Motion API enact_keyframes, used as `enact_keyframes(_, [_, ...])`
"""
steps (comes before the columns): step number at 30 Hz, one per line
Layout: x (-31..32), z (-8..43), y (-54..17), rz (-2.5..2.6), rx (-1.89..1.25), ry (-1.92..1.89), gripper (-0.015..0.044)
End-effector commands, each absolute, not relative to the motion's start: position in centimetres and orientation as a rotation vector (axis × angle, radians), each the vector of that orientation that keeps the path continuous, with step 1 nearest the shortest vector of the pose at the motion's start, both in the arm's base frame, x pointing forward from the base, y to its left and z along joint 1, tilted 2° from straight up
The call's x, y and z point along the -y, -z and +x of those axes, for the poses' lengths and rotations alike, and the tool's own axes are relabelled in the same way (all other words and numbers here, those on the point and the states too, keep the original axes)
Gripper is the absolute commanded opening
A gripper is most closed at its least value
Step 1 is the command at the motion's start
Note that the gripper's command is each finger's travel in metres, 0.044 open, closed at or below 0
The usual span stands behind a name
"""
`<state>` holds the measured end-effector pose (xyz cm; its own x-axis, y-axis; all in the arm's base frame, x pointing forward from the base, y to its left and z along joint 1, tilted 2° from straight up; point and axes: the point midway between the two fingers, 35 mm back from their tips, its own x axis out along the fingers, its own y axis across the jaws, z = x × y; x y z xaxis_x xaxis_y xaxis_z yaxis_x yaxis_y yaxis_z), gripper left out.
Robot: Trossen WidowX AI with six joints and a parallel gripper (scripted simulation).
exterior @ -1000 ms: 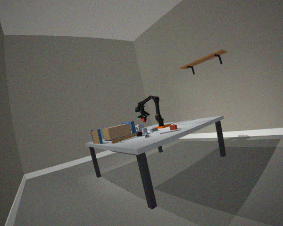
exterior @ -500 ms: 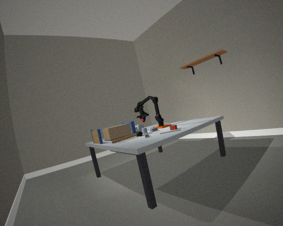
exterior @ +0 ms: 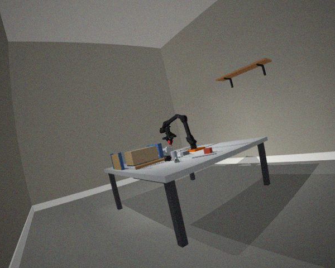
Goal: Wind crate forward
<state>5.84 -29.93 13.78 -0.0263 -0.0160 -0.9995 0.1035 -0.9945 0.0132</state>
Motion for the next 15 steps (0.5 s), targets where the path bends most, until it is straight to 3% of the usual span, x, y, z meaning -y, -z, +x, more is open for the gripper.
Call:
enact_keyframes(1, [31.1, 6.2, -13.8, 2.125, -0.077, 2.175, 0.0])
enact_keyframes(15, [32.8, 7.2, -13.8, 2.125, -0.075, 2.174, 0.0])
